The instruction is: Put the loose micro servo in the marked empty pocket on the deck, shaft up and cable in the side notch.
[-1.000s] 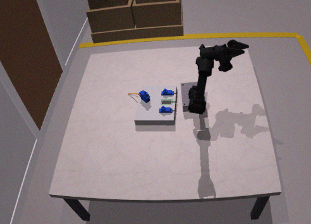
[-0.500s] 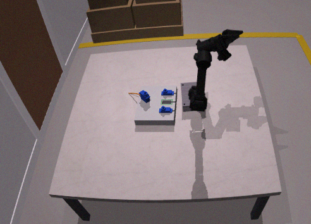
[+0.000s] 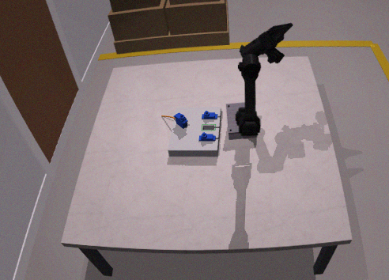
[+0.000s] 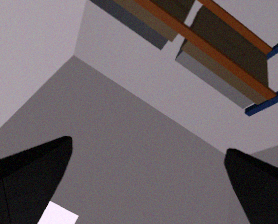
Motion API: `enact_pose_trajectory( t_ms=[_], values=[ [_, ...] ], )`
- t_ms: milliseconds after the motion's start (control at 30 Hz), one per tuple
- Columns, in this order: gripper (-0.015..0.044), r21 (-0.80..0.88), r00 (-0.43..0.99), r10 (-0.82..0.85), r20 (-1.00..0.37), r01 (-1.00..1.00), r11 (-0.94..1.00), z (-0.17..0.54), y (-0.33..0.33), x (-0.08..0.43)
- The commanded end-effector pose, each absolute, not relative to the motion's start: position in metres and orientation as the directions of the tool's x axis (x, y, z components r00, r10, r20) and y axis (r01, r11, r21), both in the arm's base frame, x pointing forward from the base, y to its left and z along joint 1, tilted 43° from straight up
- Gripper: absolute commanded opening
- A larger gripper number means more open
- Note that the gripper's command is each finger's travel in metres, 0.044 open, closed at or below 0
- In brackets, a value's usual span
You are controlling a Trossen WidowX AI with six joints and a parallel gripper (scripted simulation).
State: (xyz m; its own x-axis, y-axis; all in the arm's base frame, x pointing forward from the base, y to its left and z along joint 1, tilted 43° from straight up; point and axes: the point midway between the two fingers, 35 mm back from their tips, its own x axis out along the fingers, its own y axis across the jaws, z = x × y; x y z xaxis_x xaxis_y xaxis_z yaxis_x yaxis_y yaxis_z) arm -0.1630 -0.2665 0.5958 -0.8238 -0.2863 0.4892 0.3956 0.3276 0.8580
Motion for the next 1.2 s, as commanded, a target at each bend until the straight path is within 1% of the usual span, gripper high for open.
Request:
enact_pose_trajectory(
  t_ms=[0,133,500,767,1167],
  values=[
    [0.0440,0.865,-0.809,-0.335,0.484,0.383,0.325,0.590,-0.282,-0.157],
    [0.0440,0.875,-0.788,-0.395,0.472,0.364,0.319,0.583,-0.300,-0.149],
    [0.0440,0.886,-0.764,-0.455,0.457,0.346,0.310,0.574,-0.319,-0.138],
    [0.0440,0.906,-0.704,-0.571,0.422,0.301,0.298,0.556,-0.354,-0.115],
    [0.0440,0.923,-0.653,-0.652,0.384,0.263,0.281,0.541,-0.378,-0.098]
  ],
)
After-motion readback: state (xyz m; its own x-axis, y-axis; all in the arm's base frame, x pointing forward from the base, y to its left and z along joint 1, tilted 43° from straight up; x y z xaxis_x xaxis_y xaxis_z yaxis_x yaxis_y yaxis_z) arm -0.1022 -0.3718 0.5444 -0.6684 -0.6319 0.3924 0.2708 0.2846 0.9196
